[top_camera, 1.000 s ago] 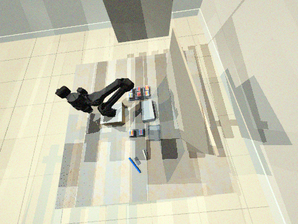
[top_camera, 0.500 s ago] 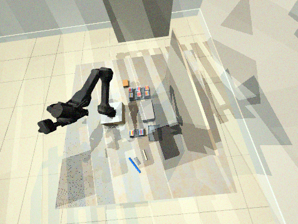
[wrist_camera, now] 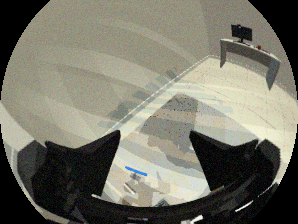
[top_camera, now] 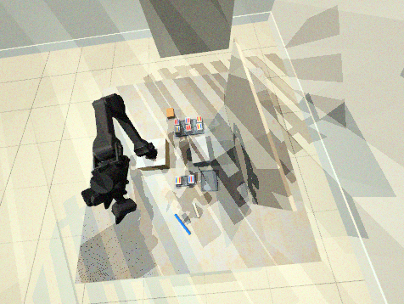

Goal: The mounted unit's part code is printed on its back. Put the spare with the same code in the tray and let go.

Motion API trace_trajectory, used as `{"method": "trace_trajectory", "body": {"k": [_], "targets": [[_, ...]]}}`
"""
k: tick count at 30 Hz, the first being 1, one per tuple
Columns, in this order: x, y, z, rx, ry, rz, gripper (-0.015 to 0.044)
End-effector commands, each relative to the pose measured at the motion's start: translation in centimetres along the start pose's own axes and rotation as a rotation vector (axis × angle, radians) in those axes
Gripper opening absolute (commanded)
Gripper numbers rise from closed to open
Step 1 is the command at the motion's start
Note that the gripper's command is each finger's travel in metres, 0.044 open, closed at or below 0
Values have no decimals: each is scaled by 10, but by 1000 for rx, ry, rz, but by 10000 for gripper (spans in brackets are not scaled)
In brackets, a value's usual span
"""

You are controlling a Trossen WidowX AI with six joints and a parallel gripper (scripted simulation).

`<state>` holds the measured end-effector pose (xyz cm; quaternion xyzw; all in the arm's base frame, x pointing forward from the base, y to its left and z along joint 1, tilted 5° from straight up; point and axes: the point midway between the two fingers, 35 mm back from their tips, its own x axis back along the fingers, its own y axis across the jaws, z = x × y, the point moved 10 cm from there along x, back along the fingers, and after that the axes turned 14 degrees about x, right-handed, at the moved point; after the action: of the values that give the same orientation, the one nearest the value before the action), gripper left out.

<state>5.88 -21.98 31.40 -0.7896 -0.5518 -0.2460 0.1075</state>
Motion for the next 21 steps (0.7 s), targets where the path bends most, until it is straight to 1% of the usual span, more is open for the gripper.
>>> {"method": "trace_trajectory", "body": {"k": [1,6,11,16,21], "targets": [[14,52,15,305,136,-198,440],[37,101,40,617,251,-394,440],[69,143,72,916,339,-584,440],[108,175,110,1212,409,-761,440],[151,196,154,1504,468,-920,440]]}}
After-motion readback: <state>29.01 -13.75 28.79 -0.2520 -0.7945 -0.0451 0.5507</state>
